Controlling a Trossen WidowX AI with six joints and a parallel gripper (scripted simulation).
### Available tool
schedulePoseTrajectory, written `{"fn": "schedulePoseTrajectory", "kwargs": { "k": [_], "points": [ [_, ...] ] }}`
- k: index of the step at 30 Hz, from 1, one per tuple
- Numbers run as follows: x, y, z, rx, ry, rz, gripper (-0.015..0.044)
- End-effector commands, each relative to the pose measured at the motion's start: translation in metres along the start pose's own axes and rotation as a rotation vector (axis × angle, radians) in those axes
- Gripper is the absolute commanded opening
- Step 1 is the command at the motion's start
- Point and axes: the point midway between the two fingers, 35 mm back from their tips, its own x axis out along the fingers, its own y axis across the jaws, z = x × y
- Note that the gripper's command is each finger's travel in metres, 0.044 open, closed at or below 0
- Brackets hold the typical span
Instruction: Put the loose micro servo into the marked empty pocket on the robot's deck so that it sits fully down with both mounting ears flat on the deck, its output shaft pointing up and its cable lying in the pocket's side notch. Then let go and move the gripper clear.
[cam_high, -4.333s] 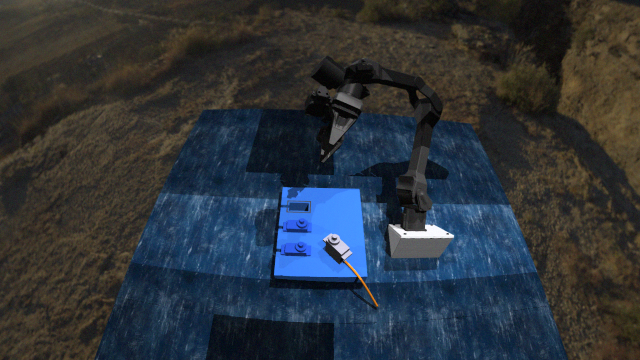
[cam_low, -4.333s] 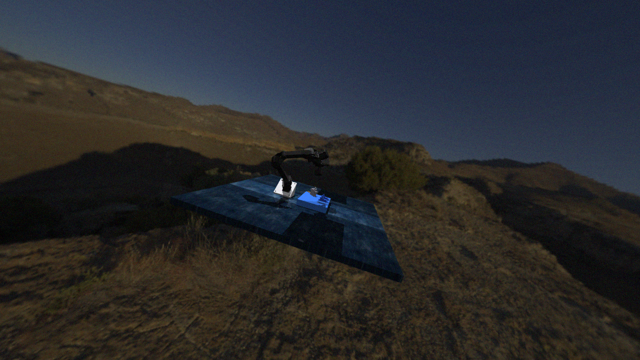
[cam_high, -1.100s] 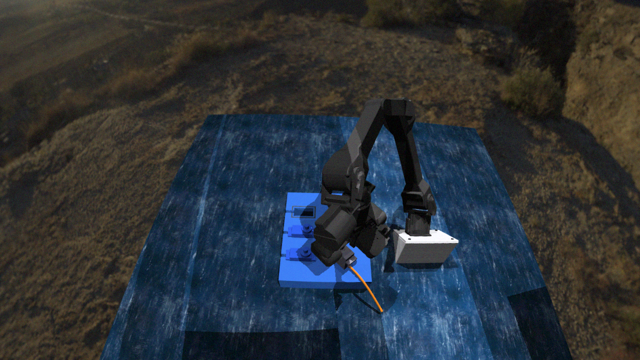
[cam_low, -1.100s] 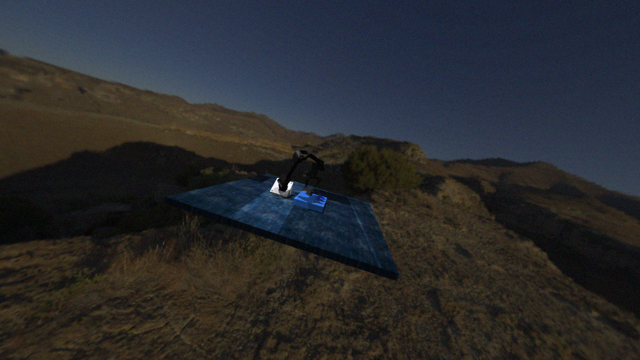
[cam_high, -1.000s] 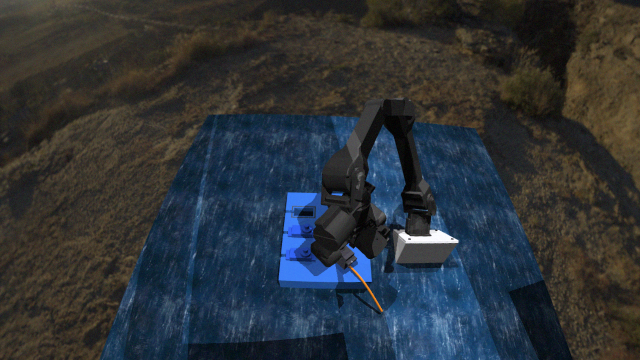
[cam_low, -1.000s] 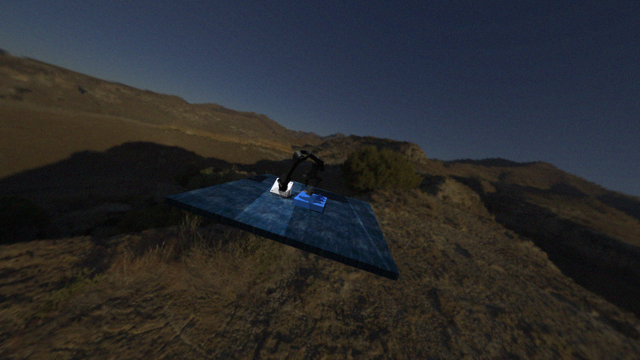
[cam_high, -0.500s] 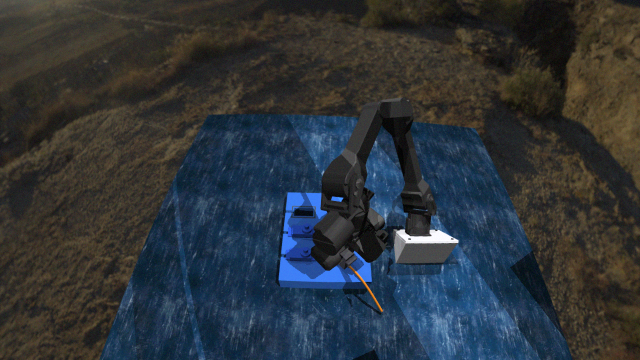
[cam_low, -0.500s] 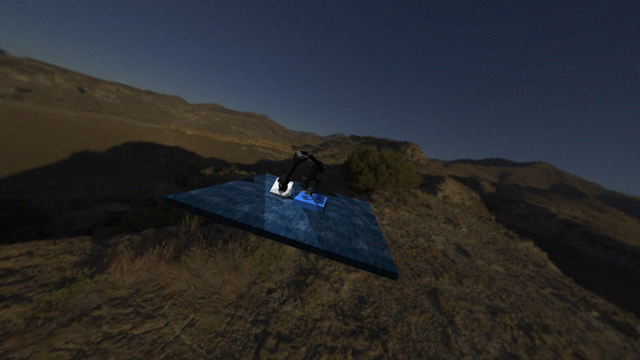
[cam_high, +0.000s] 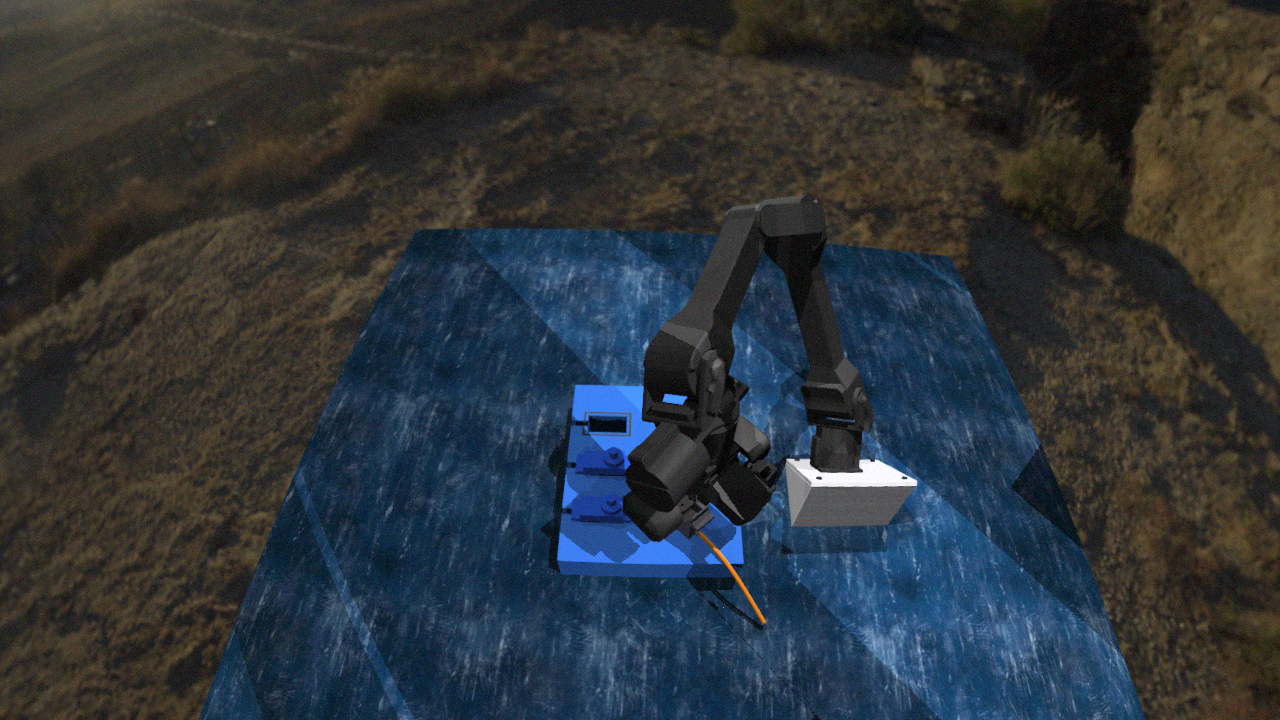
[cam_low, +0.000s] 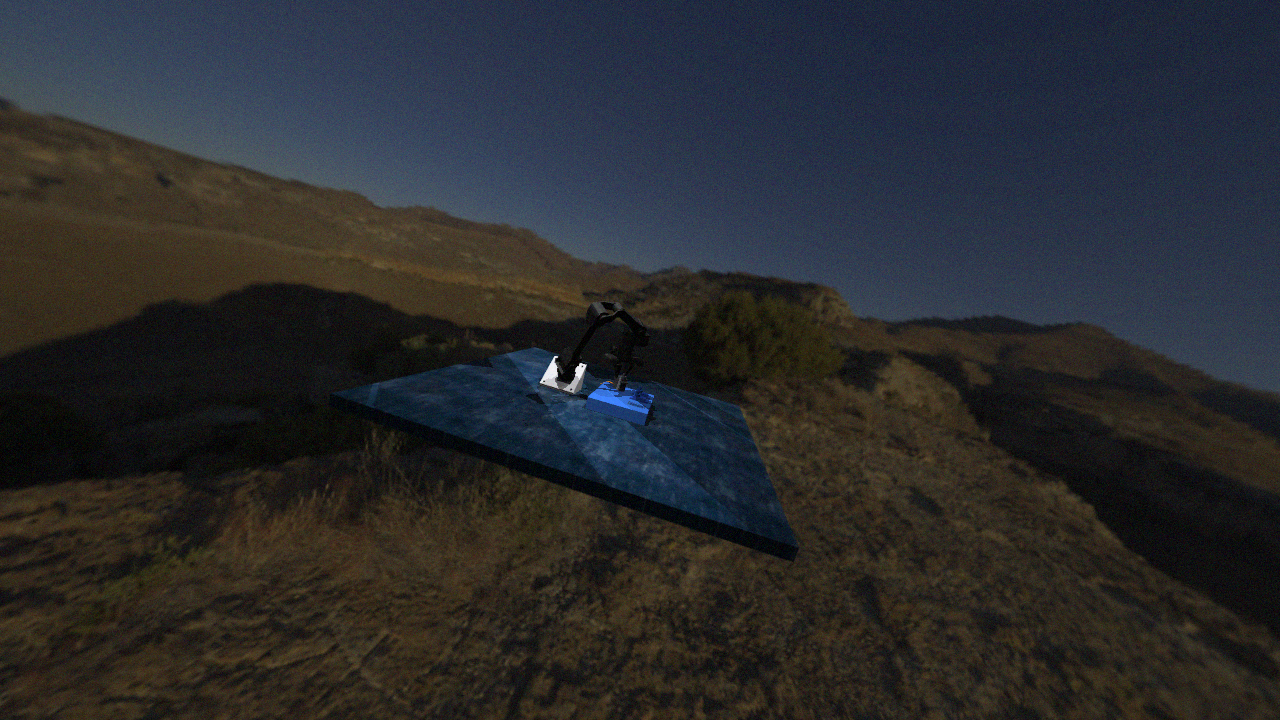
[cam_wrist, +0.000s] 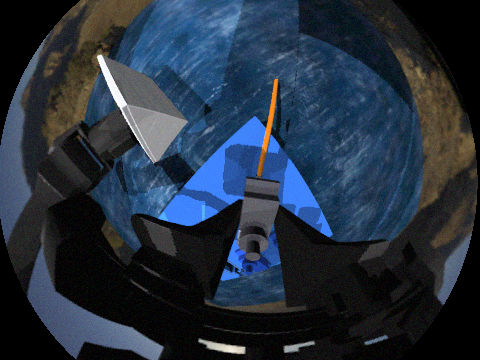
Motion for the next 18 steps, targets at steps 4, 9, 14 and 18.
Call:
{"fn": "schedulePoseTrajectory", "kwargs": {
  "k": [4, 9, 14, 18],
  "points": [
    [-0.011, 0.000, -0.001, -0.003, 0.004, -0.001, 0.0000],
    [-0.029, 0.005, -0.002, -0.004, 0.004, 0.000, 0.0000],
    [-0.030, 0.006, -0.003, -0.004, 0.004, 0.000, 0.0000],
    [-0.030, 0.003, -0.005, -0.004, 0.004, 0.000, 0.0000]
  ]
}}
